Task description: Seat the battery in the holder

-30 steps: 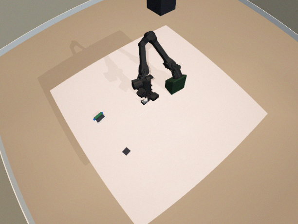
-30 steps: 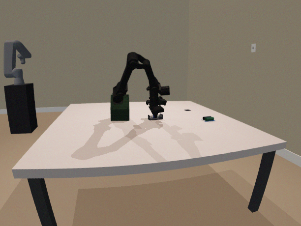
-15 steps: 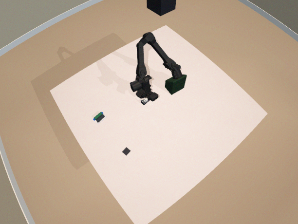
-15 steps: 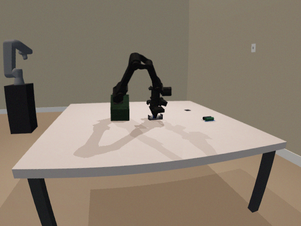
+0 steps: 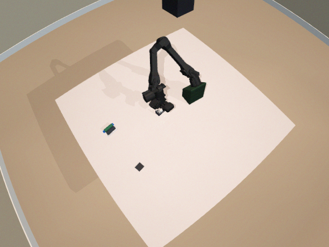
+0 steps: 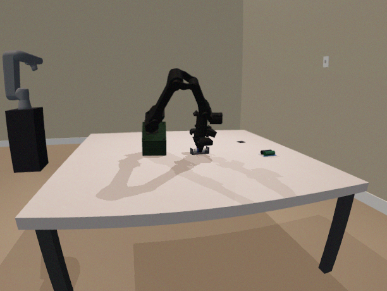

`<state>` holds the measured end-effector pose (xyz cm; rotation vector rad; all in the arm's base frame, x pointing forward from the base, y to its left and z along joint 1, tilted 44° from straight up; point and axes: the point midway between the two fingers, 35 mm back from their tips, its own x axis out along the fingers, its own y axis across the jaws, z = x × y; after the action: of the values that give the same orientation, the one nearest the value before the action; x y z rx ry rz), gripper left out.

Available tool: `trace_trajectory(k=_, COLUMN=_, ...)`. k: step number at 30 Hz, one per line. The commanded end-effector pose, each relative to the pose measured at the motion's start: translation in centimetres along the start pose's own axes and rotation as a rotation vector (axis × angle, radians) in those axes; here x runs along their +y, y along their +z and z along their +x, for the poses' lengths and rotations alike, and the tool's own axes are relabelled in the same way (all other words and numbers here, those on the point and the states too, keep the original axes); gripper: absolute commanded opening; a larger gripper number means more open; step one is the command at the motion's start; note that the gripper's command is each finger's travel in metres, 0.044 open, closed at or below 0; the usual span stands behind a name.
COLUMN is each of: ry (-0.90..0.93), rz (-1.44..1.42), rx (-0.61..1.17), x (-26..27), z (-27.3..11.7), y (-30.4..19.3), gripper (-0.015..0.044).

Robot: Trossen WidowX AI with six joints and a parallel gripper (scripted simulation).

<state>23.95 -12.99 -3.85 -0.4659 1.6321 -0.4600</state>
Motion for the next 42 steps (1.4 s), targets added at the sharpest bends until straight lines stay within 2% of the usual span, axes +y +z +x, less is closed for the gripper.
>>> trace_trajectory(k=1, ry=-0.003, rz=0.001, rx=0.009, x=-0.1, z=0.1, y=0.2, gripper=0.0077)
trace_trajectory(k=21, ry=0.002, rz=0.002, rx=0.006, x=-0.1, z=0.1, y=0.8, gripper=0.0077)
trace_trajectory(k=25, ry=0.002, rz=0.002, rx=0.006, x=-0.1, z=0.1, y=0.8, gripper=0.0179)
trace_trajectory(k=39, ry=0.003, rz=0.0, rx=0.008, x=0.2, z=-1.4, y=0.8, gripper=0.0179)
trace_trajectory(k=42, ry=0.004, rz=-0.004, rx=0.008, x=0.4, z=-2.4, y=0.9, gripper=0.0257)
